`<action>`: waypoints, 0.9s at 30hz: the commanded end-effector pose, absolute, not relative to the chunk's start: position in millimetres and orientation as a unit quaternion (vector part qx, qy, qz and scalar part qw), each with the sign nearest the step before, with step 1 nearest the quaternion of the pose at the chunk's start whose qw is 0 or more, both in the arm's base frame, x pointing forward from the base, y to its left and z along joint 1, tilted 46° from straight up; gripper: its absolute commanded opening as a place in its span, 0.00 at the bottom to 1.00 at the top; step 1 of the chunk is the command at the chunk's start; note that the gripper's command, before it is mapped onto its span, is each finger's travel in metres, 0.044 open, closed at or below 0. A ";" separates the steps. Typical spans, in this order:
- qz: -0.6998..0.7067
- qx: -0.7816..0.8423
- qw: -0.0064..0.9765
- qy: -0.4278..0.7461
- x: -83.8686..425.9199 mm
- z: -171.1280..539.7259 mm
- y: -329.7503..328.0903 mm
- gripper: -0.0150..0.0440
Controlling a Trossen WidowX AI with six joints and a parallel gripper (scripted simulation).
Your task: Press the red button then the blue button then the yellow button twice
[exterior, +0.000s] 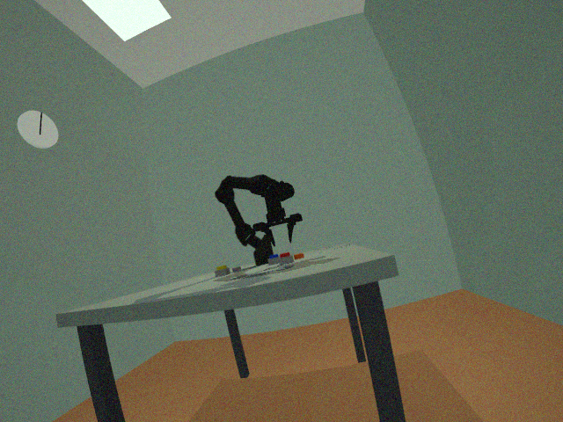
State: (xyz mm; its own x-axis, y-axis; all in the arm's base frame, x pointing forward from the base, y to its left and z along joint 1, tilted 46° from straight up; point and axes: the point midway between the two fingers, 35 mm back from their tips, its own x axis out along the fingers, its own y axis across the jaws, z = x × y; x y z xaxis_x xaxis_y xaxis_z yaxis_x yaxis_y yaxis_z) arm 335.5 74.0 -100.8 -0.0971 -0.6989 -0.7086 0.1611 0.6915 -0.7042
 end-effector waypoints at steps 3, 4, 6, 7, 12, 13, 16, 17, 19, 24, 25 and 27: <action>-0.332 -0.209 0.643 0.658 334.1 -107.4 68.4 0.35; -0.332 -0.209 0.643 0.658 334.1 -107.4 68.4 0.31; -0.332 -0.209 0.643 0.658 334.1 -107.4 68.4 0.29; -0.332 -0.209 0.643 0.658 334.1 -107.4 68.4 0.29; -0.332 -0.209 0.643 0.658 334.1 -107.4 68.4 0.29; -0.332 -0.209 0.643 0.658 334.1 -107.4 68.4 0.29; -0.332 -0.209 0.643 0.658 334.1 -107.4 68.4 0.29; -0.332 -0.209 0.643 0.658 334.1 -107.6 68.2 0.29; -0.332 -0.209 0.643 0.658 334.0 -109.2 66.7 0.29; -0.332 -0.209 0.643 0.658 333.5 -115.1 60.9 0.29; -0.332 -0.209 0.643 0.658 333.4 -116.3 59.7 0.29; -0.332 -0.209 0.643 0.657 333.2 -118.6 57.4 0.29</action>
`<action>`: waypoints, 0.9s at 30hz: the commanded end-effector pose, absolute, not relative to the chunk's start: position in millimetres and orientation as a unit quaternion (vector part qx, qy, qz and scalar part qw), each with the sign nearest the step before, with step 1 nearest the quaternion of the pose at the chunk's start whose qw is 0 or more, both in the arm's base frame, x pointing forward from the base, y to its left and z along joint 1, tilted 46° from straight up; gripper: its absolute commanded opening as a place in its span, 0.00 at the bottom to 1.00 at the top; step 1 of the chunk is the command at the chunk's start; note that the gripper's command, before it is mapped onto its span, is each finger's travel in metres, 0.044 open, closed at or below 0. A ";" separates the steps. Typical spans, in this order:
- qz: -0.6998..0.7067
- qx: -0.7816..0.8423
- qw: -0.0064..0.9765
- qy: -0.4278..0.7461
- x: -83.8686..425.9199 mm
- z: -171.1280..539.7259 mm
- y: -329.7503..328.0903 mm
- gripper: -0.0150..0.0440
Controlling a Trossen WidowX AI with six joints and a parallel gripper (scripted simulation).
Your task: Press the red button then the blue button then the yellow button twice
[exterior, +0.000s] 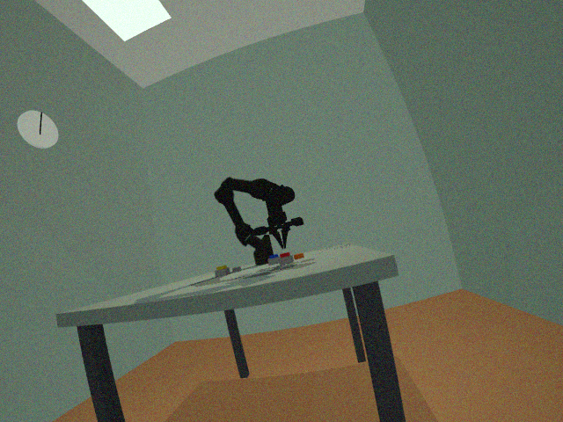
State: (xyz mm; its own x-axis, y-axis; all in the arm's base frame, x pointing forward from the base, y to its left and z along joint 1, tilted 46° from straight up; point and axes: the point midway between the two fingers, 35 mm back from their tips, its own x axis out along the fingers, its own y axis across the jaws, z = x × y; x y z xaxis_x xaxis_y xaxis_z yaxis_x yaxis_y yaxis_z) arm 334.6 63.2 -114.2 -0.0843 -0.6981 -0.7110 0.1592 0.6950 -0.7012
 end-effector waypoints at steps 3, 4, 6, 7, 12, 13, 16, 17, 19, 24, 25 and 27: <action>-0.333 -0.209 0.643 0.657 332.7 -122.0 53.9 0.29; -0.333 -0.209 0.643 0.657 332.6 -123.2 52.7 0.29; -0.333 -0.209 0.643 0.657 332.2 -125.4 50.4 0.29; -0.333 -0.209 0.643 0.657 332.0 -126.5 49.2 0.29; -0.333 -0.209 0.643 0.657 331.2 -131.3 44.1 0.29; -0.333 -0.209 0.643 0.657 331.1 -131.5 43.9 0.29; -0.333 -0.209 0.643 0.657 331.1 -131.5 43.9 0.29; -0.333 -0.209 0.643 0.657 331.1 -131.5 43.9 0.29; -0.333 -0.209 0.643 0.657 331.1 -131.5 43.9 0.29; -0.333 -0.209 0.643 0.657 331.1 -131.5 43.9 0.29; -0.333 -0.209 0.643 0.657 331.1 -131.5 43.9 0.29; -0.333 -0.209 0.643 0.657 331.1 -131.5 43.9 0.29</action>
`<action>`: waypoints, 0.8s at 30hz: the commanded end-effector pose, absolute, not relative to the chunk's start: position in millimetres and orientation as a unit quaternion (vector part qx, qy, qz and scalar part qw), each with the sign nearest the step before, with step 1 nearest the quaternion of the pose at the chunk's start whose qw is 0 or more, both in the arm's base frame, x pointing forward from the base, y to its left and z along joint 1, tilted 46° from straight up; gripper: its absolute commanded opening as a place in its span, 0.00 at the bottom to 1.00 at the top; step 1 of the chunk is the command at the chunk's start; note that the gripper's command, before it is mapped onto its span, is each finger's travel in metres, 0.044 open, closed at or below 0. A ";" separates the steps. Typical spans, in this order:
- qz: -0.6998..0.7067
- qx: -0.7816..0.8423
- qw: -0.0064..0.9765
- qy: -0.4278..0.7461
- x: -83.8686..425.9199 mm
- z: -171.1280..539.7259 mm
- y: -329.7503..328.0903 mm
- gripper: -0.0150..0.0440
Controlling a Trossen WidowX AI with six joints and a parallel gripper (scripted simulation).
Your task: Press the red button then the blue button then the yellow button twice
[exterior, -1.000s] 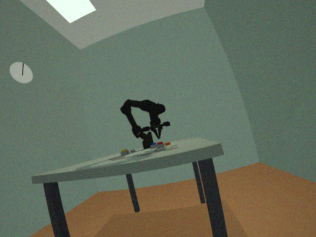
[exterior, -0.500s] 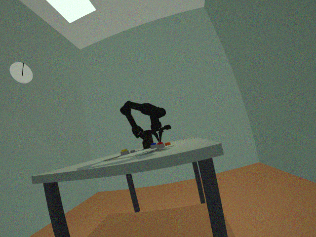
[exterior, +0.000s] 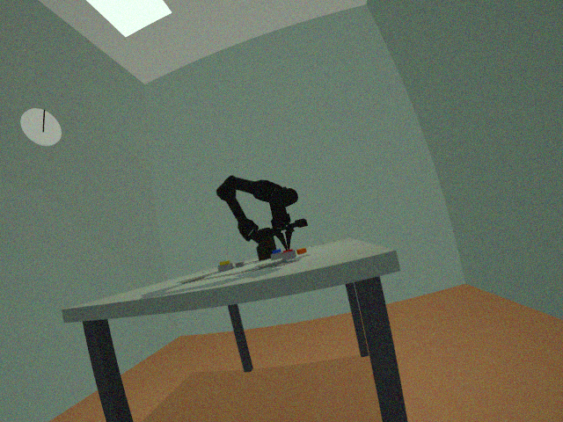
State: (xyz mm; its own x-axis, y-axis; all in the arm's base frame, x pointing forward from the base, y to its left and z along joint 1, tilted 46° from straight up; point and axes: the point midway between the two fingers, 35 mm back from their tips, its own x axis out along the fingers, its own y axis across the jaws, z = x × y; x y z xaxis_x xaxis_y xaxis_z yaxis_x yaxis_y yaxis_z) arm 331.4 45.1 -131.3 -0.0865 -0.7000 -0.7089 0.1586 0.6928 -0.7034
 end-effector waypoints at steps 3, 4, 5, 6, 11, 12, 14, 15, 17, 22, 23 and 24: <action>-0.333 -0.209 0.643 0.657 331.1 -131.5 43.9 0.29; -0.333 -0.209 0.643 0.657 331.1 -131.5 43.9 0.29; -0.333 -0.206 0.644 0.657 331.6 -129.5 46.8 0.29; -0.333 -0.207 0.643 0.657 332.5 -123.9 52.5 0.29; -0.332 -0.209 0.643 0.658 334.1 -107.4 68.4 0.29; -0.332 -0.209 0.643 0.658 334.1 -107.4 68.4 0.29; -0.332 -0.209 0.643 0.658 334.5 -105.8 70.2 0.29; -0.332 -0.209 0.643 0.658 335.7 -100.8 75.7 0.29; -0.331 -0.208 0.643 0.658 338.8 -80.8 96.3 0.29; -0.332 -0.208 0.643 0.658 339.3 -64.0 112.2 0.29; -0.332 -0.208 0.643 0.658 339.3 -64.0 112.2 0.29; -0.332 -0.208 0.643 0.658 339.3 -64.0 112.2 0.29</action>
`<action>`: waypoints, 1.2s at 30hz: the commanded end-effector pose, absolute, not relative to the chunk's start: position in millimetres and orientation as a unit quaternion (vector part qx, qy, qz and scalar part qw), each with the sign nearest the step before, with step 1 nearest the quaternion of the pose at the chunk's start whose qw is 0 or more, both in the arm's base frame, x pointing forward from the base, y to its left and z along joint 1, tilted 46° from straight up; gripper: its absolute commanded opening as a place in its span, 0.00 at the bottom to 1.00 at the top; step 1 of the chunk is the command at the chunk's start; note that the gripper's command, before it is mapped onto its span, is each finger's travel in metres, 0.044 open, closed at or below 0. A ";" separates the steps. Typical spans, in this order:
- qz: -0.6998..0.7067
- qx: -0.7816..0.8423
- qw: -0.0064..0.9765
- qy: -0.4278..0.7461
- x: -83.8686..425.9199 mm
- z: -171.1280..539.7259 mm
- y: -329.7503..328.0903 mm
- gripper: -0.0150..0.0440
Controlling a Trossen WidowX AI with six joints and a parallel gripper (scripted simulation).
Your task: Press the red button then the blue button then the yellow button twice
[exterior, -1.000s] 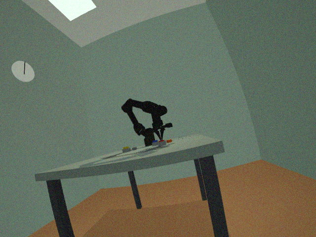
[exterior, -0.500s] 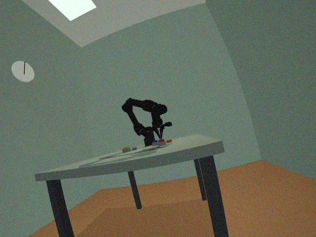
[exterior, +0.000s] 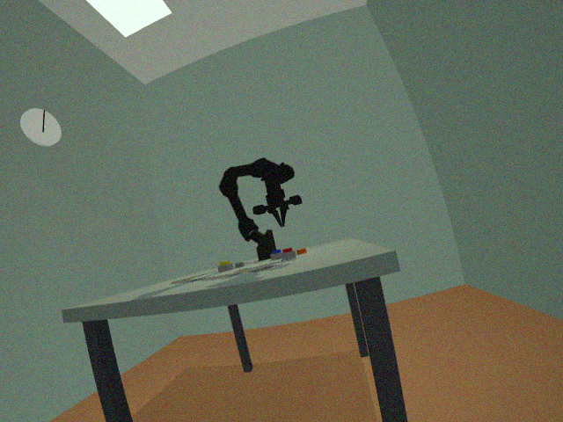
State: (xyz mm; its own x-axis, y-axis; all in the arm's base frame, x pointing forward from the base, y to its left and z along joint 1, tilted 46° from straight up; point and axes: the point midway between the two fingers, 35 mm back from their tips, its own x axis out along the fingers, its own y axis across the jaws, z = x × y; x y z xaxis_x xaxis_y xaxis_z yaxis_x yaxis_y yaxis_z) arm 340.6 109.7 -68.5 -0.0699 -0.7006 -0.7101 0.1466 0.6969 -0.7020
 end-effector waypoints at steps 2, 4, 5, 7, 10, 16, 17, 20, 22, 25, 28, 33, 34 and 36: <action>-0.331 -0.208 0.643 0.658 333.9 -61.5 112.3 0.29; -0.331 -0.208 0.643 0.659 318.3 -54.7 111.8 0.29; -0.331 -0.208 0.643 0.659 309.3 -51.0 111.1 0.29; -0.330 -0.209 0.642 0.659 290.8 -44.1 108.6 0.29; -0.330 -0.209 0.642 0.660 262.2 -34.6 102.5 0.29; -0.331 -0.210 0.640 0.661 210.1 -21.2 84.5 0.29; -0.331 -0.210 0.640 0.661 208.5 -20.8 83.8 0.29; -0.331 -0.210 0.640 0.661 208.5 -20.8 83.8 0.29; -0.331 -0.210 0.640 0.661 208.5 -20.8 83.8 0.29; -0.331 -0.210 0.640 0.661 208.1 -38.1 67.9 0.29; -0.332 -0.211 0.640 0.660 203.4 -62.6 41.8 0.29; -0.332 -0.211 0.640 0.660 202.9 -64.2 39.9 0.29; -0.332 -0.211 0.640 0.660 202.9 -64.4 39.8 0.29; -0.332 -0.211 0.640 0.660 202.9 -65.9 38.3 0.29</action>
State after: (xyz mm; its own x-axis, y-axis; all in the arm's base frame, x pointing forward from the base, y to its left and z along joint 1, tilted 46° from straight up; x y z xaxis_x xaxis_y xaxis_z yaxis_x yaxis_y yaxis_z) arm 203.8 43.2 -62.3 -0.0942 -0.6998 -0.7081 0.1523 0.6927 -0.7049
